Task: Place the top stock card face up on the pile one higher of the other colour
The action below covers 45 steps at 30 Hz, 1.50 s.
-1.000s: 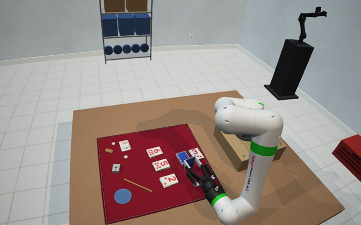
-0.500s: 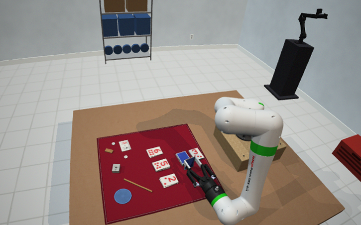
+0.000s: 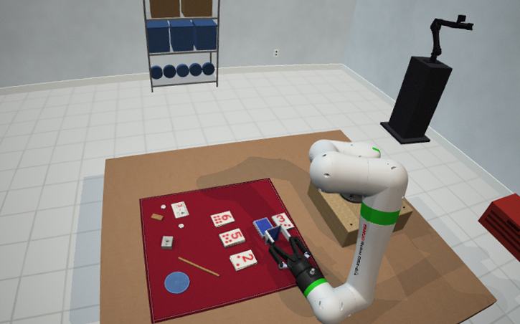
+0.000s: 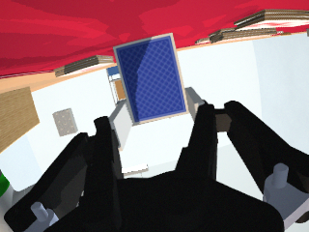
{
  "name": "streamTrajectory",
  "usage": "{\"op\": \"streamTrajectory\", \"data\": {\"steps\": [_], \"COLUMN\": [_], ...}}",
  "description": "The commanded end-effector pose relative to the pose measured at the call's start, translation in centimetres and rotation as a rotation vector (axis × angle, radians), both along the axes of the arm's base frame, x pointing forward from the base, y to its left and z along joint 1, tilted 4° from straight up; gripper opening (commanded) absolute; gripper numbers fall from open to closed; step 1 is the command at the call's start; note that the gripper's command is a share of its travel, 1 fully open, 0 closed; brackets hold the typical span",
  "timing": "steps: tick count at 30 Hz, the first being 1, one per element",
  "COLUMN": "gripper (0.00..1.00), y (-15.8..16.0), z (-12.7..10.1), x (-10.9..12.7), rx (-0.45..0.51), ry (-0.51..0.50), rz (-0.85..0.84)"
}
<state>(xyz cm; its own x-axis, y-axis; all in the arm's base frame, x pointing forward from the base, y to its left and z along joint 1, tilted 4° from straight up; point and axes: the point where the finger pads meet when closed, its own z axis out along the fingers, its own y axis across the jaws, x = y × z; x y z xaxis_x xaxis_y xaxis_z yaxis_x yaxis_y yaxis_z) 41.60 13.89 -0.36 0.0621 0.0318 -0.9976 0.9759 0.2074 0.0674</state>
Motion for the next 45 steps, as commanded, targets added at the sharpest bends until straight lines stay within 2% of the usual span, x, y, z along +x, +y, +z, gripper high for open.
{"op": "streamTrajectory", "data": {"steps": [1,45], "gripper": [0.43,0.43], "y": [0.0,1.8], "z": [0.0,-0.2], "x": [0.0,-0.4], "rx": [0.001,0.001], "ry": [0.000,0.000], "rz": [0.000,0.000]}}
